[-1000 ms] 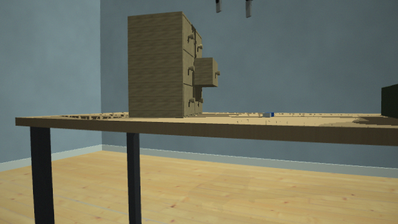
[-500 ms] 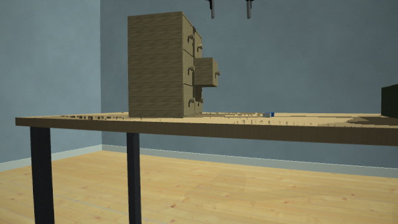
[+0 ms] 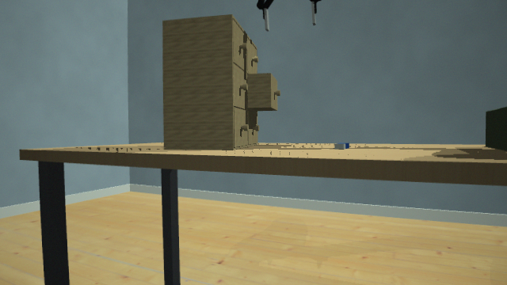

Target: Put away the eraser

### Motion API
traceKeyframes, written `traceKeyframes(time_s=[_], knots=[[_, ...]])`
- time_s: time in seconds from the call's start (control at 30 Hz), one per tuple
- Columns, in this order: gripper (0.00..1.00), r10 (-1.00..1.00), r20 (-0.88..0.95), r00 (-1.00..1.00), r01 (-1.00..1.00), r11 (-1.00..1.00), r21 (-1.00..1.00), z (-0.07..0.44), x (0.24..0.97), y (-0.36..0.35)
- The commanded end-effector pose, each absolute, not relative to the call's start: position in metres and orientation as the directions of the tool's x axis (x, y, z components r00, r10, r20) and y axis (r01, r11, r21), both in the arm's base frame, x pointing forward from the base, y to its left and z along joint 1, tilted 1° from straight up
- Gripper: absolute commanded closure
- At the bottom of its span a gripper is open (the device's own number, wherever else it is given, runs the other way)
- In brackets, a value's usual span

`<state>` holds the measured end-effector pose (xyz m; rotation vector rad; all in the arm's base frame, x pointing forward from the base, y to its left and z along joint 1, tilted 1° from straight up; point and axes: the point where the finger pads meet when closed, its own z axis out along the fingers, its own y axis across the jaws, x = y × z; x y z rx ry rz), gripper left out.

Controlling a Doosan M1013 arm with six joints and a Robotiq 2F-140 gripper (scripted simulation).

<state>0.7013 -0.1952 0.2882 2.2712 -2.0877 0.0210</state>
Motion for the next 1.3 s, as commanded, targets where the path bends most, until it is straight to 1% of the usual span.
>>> traceKeyframes(time_s=[0.0, 0.2, 0.27, 0.33, 0.77, 0.83, 1.27], knots=[[0.00, -0.996, 0.058, -0.068, -0.997, 0.070, 0.034, 0.283, 0.706, -0.194], [0.00, -0.968, 0.065, -0.244, -0.969, 0.246, 0.031, 0.277, 0.712, -0.194], [0.00, -0.968, 0.065, -0.244, -0.969, 0.246, 0.031, 0.277, 0.712, -0.194], [0.00, -0.952, 0.067, -0.299, -0.953, 0.302, 0.030, 0.276, 0.714, -0.193], [0.00, -0.793, 0.078, -0.604, -0.794, 0.607, 0.022, 0.264, 0.726, -0.191], [0.00, -0.793, 0.078, -0.604, -0.794, 0.607, 0.022, 0.264, 0.726, -0.191], [0.00, -0.599, 0.085, -0.796, -0.600, 0.800, 0.013, 0.255, 0.735, -0.190]])
